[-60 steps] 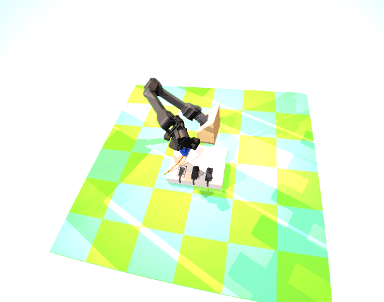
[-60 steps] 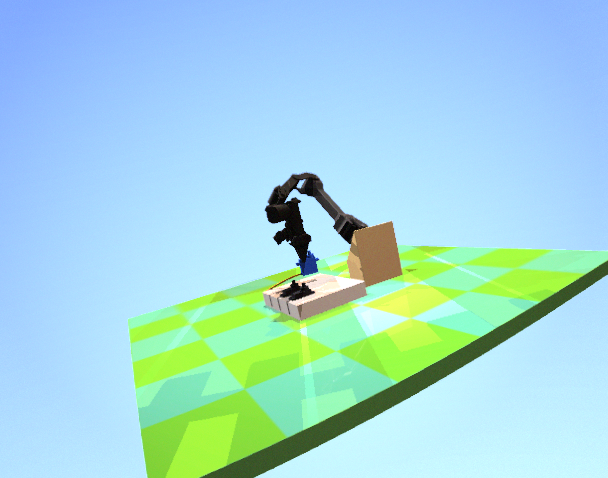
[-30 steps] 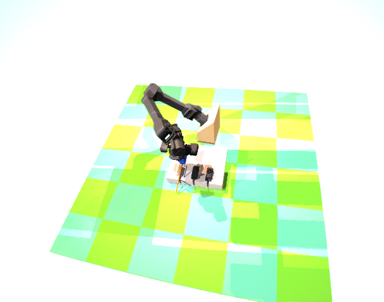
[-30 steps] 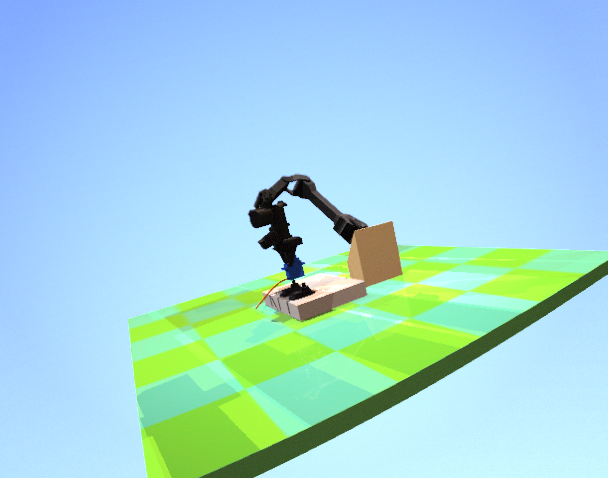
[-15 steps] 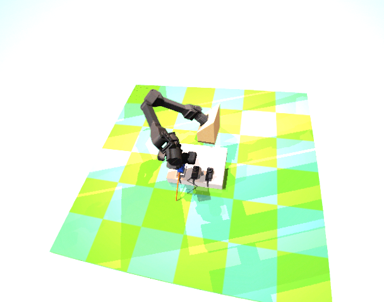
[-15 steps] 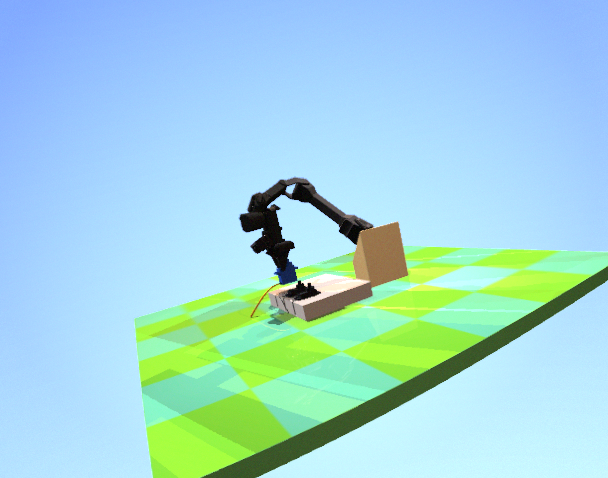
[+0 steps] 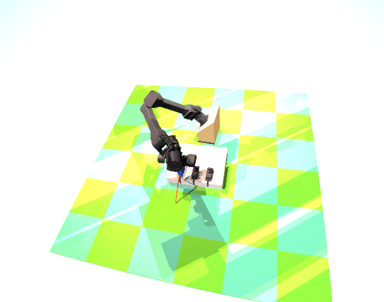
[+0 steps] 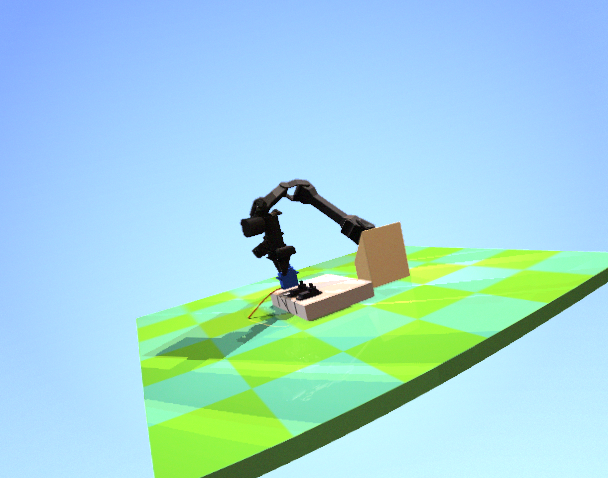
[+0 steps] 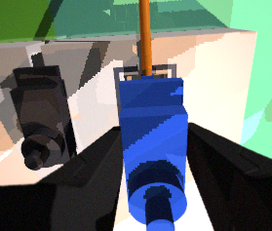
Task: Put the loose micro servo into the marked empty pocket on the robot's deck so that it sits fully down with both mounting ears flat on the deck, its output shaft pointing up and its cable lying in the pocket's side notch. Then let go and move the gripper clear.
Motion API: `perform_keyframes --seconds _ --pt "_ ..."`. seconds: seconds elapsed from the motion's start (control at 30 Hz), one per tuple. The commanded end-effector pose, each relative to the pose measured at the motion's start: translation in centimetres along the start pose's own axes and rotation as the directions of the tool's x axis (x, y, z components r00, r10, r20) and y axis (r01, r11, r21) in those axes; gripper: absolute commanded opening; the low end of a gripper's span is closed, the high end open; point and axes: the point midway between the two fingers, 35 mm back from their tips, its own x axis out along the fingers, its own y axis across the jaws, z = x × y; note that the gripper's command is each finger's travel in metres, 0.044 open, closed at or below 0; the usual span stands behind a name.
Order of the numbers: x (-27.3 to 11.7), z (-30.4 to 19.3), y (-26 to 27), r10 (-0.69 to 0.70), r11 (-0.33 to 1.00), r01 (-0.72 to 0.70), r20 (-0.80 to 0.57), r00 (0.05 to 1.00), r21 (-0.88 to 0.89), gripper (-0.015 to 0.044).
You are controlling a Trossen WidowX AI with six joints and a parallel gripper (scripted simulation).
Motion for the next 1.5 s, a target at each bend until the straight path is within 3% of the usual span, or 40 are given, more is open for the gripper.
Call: perform_keyframes --seconds 0.0,1.47 --pt "0.3 0.0 0.1 -0.004 1.0 0.004 0.002 1.0 -0.007 0.0" --pt "3.3 0.0 0.0 -0.005 1.0 0.005 0.003 1.0 -0.007 0.0"
